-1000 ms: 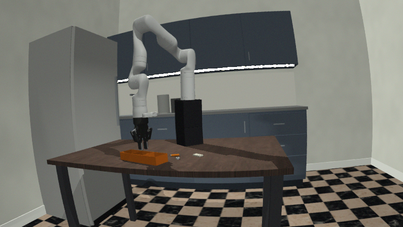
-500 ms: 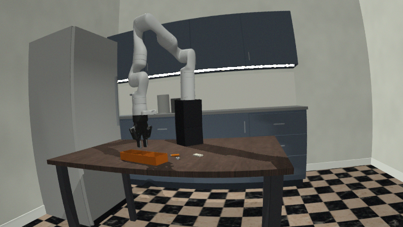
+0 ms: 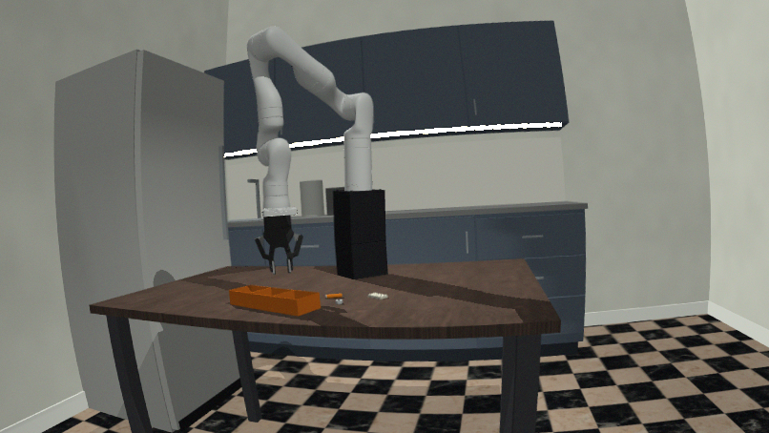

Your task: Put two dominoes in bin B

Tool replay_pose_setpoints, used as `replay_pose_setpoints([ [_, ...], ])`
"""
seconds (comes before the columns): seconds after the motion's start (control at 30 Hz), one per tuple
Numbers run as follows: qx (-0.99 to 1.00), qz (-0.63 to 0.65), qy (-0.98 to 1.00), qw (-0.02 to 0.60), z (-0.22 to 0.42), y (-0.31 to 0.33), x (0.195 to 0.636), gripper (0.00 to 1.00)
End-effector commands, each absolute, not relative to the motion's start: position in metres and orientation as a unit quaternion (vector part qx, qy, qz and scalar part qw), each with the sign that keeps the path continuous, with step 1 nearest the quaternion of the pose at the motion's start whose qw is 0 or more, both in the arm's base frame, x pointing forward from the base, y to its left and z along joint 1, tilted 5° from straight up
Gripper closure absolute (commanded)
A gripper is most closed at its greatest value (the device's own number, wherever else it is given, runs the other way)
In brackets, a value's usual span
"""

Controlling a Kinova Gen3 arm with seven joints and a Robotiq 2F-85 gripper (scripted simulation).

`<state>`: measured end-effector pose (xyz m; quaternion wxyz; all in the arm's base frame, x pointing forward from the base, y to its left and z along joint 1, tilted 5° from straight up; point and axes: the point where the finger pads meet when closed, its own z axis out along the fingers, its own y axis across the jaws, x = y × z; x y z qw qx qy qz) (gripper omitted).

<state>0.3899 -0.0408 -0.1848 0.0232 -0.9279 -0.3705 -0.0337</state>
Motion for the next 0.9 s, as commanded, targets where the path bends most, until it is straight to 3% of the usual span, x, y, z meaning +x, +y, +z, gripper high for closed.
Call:
replay_pose_setpoints([
  [0.0,-0.944,-0.034,-0.327,0.024,-0.1838,-0.0441,0.3896,0.59],
  [0.43,-0.999,-0.025,-0.010,0.034,-0.1838,-0.0442,0.3896,0.59],
  [0.87,-0.999,-0.025,-0.010,0.034,-0.1838,-0.0443,0.3896,0.59],
])
